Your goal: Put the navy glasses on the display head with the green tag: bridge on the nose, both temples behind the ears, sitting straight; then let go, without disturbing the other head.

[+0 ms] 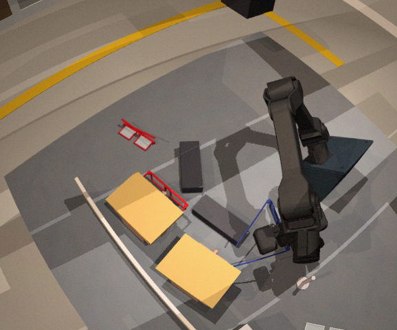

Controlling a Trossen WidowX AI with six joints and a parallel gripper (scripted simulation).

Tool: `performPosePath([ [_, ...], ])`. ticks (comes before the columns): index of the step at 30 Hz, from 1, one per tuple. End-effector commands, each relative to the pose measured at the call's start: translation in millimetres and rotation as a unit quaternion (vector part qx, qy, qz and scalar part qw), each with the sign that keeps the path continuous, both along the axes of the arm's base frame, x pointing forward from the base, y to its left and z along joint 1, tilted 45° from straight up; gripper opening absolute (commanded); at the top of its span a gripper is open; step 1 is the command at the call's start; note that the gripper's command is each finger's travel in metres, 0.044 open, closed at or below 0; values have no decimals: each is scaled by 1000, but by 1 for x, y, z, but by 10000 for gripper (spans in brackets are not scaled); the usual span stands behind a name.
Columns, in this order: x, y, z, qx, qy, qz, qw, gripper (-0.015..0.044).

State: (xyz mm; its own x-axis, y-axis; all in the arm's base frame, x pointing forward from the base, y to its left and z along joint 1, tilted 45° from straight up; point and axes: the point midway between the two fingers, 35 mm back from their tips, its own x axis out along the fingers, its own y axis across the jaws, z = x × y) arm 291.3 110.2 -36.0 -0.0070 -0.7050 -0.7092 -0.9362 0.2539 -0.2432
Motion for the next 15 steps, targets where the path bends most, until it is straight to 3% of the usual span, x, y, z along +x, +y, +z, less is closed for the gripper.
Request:
performPosePath([
  [1,-2,21,-8,4,25,48,998,0],
  [15,-46,90,-70,8,219,246,944,0],
])
